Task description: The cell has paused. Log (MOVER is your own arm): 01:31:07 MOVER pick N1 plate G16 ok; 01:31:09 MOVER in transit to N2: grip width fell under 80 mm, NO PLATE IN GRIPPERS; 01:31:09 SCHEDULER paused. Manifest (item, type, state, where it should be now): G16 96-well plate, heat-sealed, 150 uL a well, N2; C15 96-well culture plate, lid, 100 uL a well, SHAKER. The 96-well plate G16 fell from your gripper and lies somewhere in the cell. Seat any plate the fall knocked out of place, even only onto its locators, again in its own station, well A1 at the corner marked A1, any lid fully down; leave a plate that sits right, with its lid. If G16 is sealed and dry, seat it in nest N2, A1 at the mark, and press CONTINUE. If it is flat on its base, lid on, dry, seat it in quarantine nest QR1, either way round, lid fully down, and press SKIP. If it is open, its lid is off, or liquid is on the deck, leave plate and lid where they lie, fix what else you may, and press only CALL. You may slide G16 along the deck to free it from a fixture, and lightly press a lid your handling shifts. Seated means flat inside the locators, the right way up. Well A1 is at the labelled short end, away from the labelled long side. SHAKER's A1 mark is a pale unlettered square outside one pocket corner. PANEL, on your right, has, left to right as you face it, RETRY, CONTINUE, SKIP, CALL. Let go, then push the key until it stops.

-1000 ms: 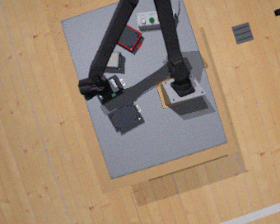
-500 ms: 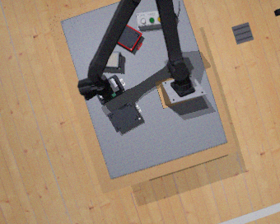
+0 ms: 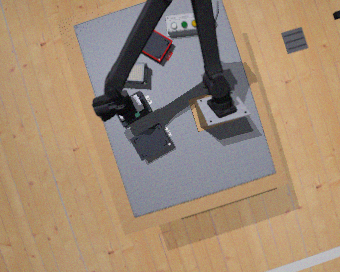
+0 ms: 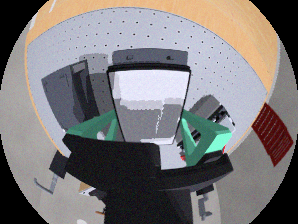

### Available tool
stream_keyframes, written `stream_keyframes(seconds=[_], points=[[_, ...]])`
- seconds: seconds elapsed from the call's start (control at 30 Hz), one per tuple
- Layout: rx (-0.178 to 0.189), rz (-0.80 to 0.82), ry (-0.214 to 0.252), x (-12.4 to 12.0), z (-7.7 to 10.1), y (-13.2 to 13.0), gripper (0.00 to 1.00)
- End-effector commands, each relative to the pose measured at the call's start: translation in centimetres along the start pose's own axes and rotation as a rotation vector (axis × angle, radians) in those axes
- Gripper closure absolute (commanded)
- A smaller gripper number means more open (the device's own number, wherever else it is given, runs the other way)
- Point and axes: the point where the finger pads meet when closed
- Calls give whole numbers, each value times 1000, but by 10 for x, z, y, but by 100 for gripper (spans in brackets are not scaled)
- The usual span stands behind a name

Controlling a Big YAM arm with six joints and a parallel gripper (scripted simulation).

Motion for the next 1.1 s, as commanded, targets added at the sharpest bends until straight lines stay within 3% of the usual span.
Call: stream_keyframes(seconds=[0.0, 0.37, 0.4, 1.07], points=[[-17, -34, -58, 20, 28, -13, 100], [-15, -33, -57, 20, 39, -12, 100], [-7, -30, -21, 16, 25, -10, 100], [-9, -37, -29, 17, 27, -13, 100]])
Point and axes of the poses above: the point where the finger pads meet when closed, its own z axis back along the fingers, its own y axis across the jaws, x = y × z
